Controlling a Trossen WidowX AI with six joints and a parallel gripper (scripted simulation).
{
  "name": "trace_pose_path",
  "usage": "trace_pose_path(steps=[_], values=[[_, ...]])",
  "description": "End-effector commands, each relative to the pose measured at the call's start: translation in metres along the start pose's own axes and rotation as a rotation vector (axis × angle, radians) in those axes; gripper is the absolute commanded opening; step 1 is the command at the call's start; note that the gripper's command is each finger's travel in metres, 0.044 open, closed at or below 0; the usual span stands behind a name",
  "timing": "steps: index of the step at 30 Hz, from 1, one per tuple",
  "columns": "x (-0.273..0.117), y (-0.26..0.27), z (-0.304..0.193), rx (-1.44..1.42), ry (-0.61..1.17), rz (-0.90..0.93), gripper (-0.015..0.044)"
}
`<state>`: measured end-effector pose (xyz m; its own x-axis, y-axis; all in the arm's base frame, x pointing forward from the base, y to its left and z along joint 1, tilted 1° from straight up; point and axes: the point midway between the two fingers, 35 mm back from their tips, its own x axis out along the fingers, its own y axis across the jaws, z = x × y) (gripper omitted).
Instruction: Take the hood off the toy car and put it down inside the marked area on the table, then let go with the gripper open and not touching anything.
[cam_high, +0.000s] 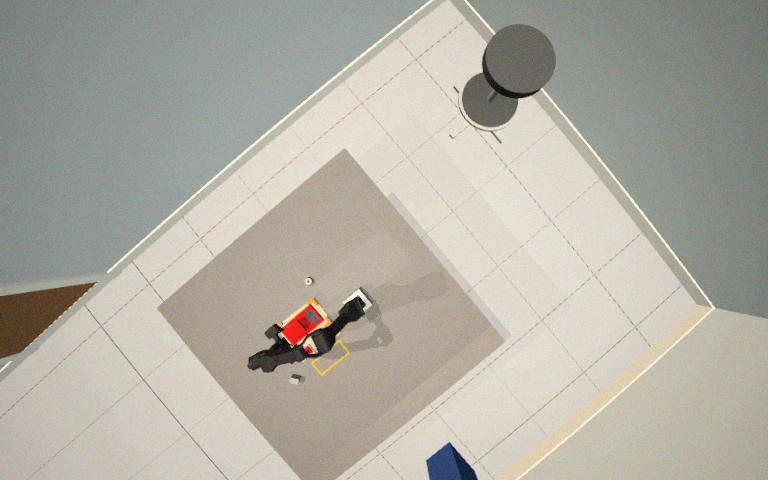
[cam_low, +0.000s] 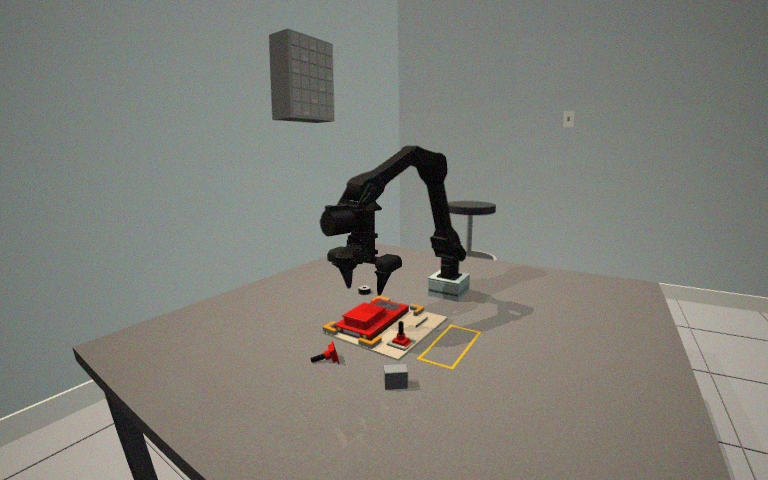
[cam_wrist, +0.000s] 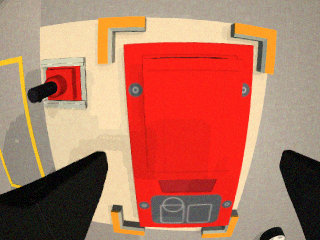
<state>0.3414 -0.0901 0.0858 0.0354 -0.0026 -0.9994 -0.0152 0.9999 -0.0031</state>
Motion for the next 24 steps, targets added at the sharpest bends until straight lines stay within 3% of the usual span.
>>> trace_pose_path(steps=[1, 24], values=[[0.002, -0.001, -0.003, -0.01, 0.013, 0.008, 0.044], [0.017, -0.001, -0.002, -0.01, 0.013, 0.008, 0.044]])
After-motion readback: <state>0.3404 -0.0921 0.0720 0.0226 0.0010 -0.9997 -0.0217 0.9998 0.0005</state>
